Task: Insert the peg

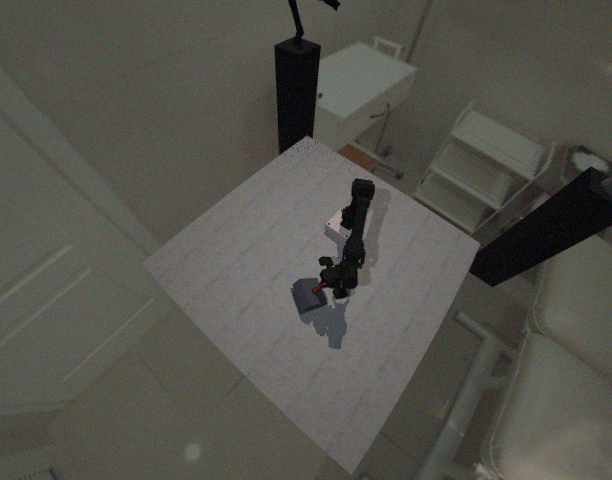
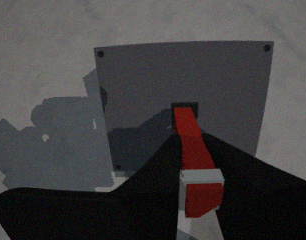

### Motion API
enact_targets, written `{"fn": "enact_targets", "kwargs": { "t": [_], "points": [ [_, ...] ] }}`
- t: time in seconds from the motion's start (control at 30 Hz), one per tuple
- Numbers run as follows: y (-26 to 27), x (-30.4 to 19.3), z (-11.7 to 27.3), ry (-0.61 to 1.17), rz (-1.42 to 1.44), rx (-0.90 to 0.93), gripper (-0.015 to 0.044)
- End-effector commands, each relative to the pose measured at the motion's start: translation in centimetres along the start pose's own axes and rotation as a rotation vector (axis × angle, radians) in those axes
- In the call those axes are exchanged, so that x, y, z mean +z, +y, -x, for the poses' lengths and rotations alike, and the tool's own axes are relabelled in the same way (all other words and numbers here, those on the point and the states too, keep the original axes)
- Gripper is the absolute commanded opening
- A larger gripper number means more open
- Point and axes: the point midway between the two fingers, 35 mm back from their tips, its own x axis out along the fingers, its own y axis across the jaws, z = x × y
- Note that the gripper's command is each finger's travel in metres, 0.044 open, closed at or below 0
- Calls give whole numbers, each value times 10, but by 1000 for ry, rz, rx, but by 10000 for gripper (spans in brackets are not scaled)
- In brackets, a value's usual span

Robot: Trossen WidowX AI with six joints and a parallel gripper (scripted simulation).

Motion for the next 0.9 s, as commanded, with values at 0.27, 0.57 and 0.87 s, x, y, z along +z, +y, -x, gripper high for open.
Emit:
{"fn": "enact_targets", "kwargs": {
  "t": [0.27, 0.57, 0.87],
  "points": [
    [-5, -5, -2, 3, 0, -7, 0],
    [-6, -5, -4, 3, 0, -7, 0],
    [-5, -4, -5, 3, 0, -7, 0]
  ]
}}
